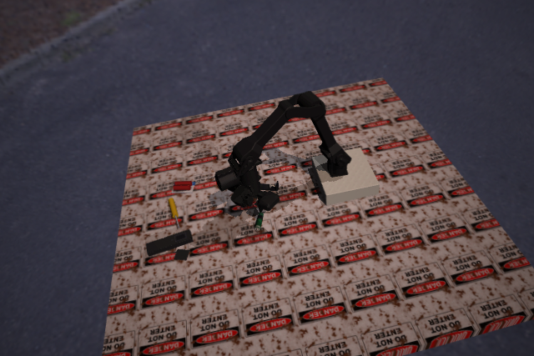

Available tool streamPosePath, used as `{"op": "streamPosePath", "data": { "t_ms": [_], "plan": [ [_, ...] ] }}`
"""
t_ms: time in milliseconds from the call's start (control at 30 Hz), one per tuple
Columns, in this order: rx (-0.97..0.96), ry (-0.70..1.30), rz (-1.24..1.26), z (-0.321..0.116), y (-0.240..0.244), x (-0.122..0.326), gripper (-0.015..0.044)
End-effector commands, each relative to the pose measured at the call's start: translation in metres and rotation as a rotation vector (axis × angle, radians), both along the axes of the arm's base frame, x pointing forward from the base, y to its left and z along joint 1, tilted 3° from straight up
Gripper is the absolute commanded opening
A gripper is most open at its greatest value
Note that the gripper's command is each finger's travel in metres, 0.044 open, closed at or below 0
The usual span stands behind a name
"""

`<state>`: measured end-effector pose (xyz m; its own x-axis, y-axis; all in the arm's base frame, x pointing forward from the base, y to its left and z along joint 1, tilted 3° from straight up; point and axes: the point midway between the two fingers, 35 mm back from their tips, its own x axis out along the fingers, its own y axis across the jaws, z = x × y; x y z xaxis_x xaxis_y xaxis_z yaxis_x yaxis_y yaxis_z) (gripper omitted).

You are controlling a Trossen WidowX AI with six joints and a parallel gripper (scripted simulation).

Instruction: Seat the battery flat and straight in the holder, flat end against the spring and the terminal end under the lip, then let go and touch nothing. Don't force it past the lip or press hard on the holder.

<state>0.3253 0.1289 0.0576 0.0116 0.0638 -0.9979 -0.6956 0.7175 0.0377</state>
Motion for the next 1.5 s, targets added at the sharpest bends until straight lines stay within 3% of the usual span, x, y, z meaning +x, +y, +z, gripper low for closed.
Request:
{"op": "streamPosePath", "data": {
  "t_ms": [0, 467, 1467],
  "plan": [
    [-0.003, -0.029, 0.494, -0.021, 0.007, -0.001, 0.022],
    [-0.003, -0.029, 0.494, -0.022, 0.008, -0.001, 0.022],
    [-0.002, -0.028, 0.494, -0.07, 0.011, -0.001, 0.022]
  ]
}}
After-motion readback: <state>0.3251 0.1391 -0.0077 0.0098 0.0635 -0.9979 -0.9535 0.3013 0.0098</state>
